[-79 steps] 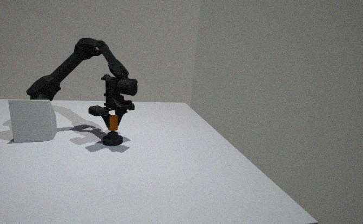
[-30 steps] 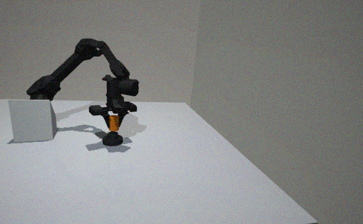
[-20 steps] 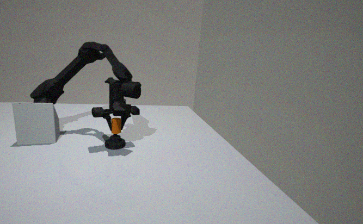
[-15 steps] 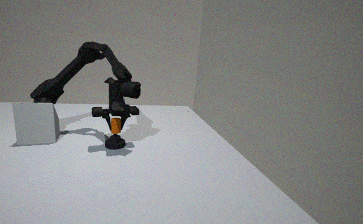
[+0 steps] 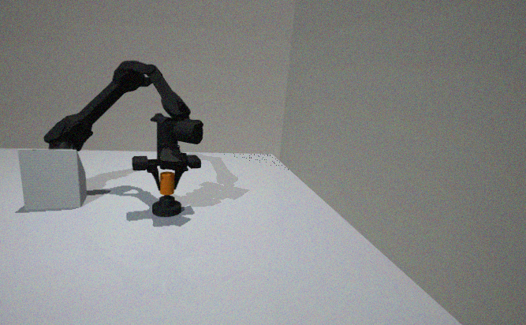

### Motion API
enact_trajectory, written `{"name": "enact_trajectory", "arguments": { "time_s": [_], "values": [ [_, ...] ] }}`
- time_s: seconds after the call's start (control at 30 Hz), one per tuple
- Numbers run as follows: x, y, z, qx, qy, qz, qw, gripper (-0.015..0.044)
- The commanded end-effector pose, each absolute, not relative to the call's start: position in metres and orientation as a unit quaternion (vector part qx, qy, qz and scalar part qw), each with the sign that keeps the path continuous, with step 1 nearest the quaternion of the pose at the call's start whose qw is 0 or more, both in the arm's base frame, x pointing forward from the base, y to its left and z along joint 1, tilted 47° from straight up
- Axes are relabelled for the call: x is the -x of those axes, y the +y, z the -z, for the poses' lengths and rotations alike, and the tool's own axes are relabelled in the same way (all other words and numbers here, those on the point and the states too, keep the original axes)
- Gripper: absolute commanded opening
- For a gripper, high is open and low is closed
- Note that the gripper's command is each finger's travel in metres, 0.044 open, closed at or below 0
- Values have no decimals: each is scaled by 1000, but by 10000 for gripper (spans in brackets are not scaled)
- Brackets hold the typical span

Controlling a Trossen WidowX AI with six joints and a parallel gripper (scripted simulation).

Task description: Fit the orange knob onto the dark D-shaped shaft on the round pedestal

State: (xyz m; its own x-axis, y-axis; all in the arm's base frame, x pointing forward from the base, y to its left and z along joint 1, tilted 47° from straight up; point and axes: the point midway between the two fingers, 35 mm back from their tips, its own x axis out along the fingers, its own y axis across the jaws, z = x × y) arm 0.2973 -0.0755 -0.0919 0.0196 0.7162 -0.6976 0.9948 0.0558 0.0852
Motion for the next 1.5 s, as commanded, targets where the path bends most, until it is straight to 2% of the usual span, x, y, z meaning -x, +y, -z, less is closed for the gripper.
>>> {"name": "enact_trajectory", "arguments": {
  "time_s": [0.0, 0.3, 0.53, 1.23, 1.47],
  "values": [
    [-299, -76, 93, -648, 659, 231, 302, 0],
    [-300, -80, 89, -650, 658, 234, 299, 0],
    [-304, -81, 89, -676, 632, 299, 233, 0],
    [-302, -80, 89, -677, 630, 302, 230, 0],
    [-299, -78, 89, -697, 598, 362, 162, 0]
  ]
}}
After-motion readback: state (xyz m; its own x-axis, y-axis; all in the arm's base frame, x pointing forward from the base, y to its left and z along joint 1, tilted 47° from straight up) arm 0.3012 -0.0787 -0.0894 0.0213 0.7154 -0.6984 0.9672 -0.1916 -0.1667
